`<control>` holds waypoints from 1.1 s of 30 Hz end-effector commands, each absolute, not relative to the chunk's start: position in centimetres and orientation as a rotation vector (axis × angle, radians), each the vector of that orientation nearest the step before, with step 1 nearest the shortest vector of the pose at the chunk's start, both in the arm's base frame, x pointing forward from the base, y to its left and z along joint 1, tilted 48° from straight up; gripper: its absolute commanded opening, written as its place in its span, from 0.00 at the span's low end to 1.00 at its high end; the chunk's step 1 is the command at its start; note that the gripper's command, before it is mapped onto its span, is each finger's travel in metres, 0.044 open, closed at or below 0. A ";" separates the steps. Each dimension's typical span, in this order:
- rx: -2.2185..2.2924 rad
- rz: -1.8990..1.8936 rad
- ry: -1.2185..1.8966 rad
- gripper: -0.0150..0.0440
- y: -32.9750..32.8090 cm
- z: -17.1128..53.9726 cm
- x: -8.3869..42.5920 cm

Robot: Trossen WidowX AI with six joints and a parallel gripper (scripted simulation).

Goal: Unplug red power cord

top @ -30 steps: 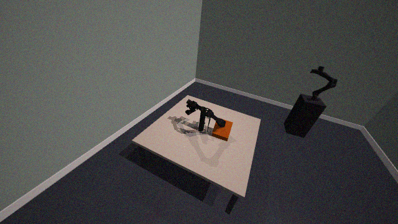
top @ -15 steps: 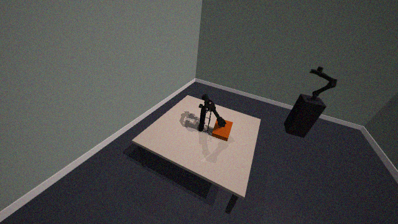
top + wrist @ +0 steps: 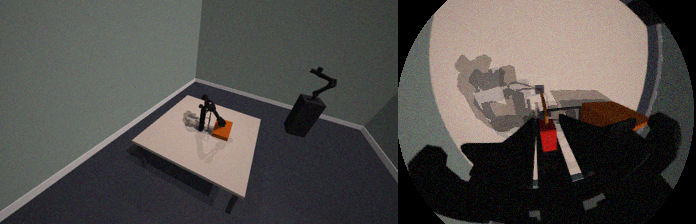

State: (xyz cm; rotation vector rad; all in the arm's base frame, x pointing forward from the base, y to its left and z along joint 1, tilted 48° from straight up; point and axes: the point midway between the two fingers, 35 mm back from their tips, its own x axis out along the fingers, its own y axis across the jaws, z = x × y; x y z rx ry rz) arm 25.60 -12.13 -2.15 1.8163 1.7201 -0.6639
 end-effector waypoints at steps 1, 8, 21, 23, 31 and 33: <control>1.824 -0.667 1.718 0.53 -11.7 -1.6 25.6; 1.824 -0.667 1.719 0.53 -10.9 -0.8 25.6; 1.825 -0.666 1.720 0.53 -9.8 0.1 25.5; 1.825 -0.666 1.720 0.53 -9.7 0.0 25.5; 1.818 -0.663 1.723 0.48 -9.2 -0.4 25.5; 1.818 -0.663 1.723 0.39 -9.2 -0.4 25.5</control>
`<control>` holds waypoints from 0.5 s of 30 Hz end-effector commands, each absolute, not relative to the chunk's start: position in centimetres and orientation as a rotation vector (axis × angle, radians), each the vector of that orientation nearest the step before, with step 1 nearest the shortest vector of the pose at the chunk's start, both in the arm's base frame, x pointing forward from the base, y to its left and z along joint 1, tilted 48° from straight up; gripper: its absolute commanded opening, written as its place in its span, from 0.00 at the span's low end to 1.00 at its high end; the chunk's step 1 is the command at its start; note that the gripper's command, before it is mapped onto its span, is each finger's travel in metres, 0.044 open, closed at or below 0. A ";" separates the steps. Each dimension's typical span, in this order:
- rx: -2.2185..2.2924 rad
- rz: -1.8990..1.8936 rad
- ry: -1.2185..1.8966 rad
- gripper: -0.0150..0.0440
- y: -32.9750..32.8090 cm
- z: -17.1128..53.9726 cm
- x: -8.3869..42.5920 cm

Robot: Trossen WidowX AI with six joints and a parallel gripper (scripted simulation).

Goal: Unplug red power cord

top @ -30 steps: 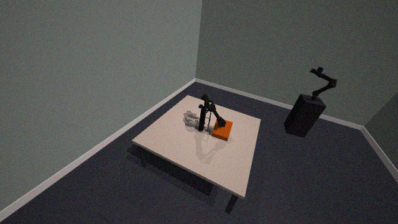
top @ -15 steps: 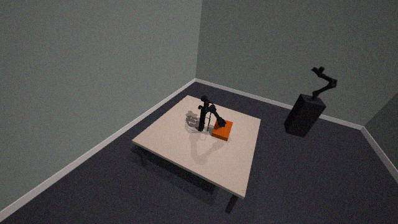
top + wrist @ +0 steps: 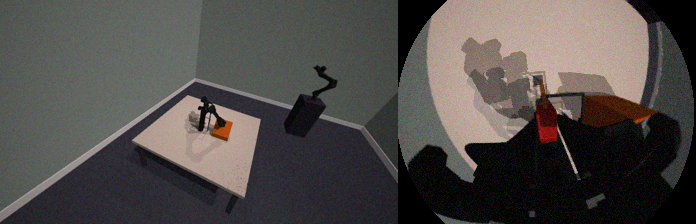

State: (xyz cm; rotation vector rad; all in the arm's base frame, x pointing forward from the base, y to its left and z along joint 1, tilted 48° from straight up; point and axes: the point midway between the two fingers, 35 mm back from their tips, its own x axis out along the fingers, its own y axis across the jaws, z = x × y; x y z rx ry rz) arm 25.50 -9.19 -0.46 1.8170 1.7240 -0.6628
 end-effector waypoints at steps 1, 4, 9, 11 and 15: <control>1.818 -0.663 1.723 0.35 -9.2 -0.4 25.5; 1.818 -0.663 1.723 0.31 -9.2 -0.4 25.5; 1.818 -0.663 1.723 0.26 -9.2 -0.4 25.5; 1.818 -0.663 1.723 0.25 -9.3 -0.5 25.5; 1.818 -0.663 1.722 0.25 -9.6 -0.8 25.6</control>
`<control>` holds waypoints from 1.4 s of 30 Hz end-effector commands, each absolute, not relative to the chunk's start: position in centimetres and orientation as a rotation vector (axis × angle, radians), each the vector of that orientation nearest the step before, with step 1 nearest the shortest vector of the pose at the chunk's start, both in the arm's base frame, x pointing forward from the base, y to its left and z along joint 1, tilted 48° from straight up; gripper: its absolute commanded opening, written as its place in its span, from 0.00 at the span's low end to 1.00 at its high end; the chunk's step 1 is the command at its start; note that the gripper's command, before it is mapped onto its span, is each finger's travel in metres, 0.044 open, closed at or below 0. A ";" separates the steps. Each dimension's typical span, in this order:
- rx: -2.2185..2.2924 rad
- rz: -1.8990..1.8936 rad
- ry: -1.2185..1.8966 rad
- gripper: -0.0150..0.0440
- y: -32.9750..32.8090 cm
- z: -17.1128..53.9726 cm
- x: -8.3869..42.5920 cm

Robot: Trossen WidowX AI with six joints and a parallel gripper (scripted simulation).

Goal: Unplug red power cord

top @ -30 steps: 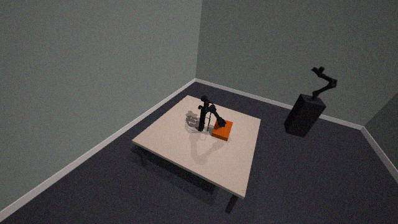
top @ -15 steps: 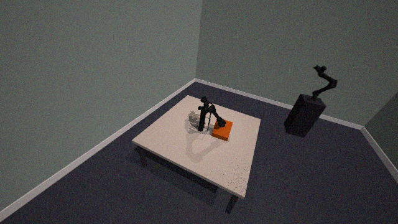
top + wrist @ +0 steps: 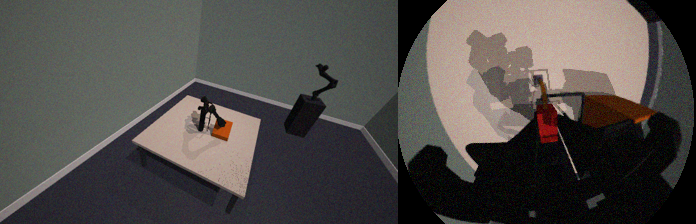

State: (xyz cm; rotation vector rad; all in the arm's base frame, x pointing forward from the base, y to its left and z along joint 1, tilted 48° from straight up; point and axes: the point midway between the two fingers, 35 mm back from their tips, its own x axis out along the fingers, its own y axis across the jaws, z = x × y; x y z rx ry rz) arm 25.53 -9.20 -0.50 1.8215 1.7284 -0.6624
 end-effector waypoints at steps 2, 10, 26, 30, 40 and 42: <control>1.818 -0.664 1.722 0.25 -9.9 -1.0 25.6; 1.818 -0.665 1.720 0.25 -10.8 -1.9 25.7; 1.820 -0.668 1.718 0.25 -12.8 -3.5 25.7; 1.820 -0.668 1.717 0.25 -13.4 -3.9 25.7; 1.821 -0.669 1.716 0.25 -14.6 -4.9 25.4; 1.822 -0.668 1.717 0.34 -14.1 -4.8 25.5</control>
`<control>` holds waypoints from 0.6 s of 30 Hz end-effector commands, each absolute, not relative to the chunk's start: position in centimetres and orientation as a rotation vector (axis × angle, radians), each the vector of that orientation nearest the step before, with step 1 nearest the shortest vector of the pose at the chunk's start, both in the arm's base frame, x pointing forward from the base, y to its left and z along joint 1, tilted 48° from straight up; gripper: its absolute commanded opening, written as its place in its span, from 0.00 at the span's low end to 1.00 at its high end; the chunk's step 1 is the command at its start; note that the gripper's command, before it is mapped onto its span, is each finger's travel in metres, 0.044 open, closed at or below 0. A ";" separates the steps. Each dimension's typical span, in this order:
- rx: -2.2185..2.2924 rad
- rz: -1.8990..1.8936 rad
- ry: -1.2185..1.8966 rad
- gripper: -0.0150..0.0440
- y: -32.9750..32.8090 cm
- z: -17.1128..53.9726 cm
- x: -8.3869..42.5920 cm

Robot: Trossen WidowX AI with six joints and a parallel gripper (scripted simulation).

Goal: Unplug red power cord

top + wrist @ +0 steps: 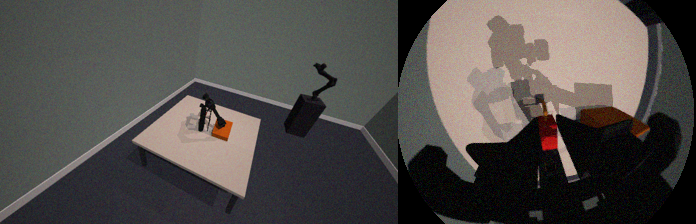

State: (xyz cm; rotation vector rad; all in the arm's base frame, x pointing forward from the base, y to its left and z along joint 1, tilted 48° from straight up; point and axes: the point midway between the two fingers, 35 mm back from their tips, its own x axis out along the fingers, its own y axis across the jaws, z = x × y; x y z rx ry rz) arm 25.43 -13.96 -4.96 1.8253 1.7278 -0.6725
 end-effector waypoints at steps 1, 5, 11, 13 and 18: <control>1.822 -0.668 1.717 0.39 -13.8 -4.8 25.6; 1.823 -0.667 1.717 0.57 -13.4 -4.7 25.6; 1.823 -0.667 1.717 0.83 -13.4 -4.7 25.6; 1.822 -0.668 1.717 0.92 -13.8 -5.0 25.7; 1.821 -0.670 1.714 1.00 -17.0 -7.2 25.7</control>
